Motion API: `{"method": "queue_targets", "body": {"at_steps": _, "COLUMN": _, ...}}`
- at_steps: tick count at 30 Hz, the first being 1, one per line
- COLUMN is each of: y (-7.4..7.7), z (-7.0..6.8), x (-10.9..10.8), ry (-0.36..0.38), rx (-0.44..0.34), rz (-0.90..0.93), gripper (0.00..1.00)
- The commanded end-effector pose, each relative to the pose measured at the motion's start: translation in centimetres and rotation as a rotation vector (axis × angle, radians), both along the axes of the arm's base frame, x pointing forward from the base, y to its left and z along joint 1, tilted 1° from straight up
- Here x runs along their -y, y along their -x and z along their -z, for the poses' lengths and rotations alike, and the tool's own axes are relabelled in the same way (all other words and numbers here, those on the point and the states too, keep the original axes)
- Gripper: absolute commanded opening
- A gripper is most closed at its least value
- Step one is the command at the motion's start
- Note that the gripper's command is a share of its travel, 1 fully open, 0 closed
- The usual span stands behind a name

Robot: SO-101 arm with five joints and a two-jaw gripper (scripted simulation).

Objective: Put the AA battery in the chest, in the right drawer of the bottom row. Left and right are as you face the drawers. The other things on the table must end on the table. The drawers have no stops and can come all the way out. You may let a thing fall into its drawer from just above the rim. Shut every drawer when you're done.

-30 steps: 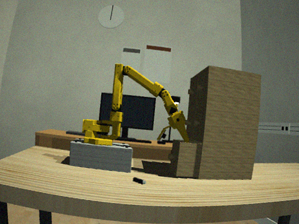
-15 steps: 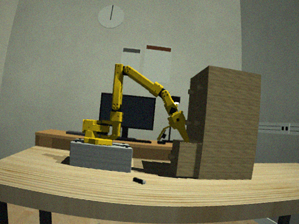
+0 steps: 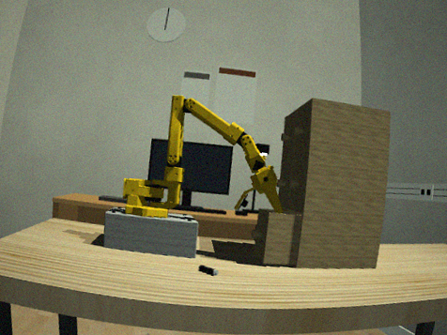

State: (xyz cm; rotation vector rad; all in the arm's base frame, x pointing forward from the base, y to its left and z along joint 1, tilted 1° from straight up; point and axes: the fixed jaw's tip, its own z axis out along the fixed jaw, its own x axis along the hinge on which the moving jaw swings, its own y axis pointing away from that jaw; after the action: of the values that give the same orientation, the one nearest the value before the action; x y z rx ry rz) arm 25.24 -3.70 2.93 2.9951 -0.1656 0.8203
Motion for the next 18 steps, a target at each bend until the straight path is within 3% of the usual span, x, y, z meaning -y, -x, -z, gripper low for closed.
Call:
{"method": "queue_targets", "body": {"at_steps": 1, "y": 0.2, "z": -0.4, "x": -0.3, "ry": -0.011, "rx": -0.016, "rz": 0.001, "gripper": 0.25}}
{"method": "queue_targets", "body": {"at_steps": 11, "y": 0.2, "z": -2.9, "x": -0.3, "ry": -0.019, "rx": -0.016, "rz": 0.016, "gripper": 0.25}}
{"method": "queue_targets", "body": {"at_steps": 18, "y": 0.3, "z": -3.0, "x": -0.3, "ry": -0.019, "rx": -0.016, "rz": 0.016, "gripper": 0.25}}
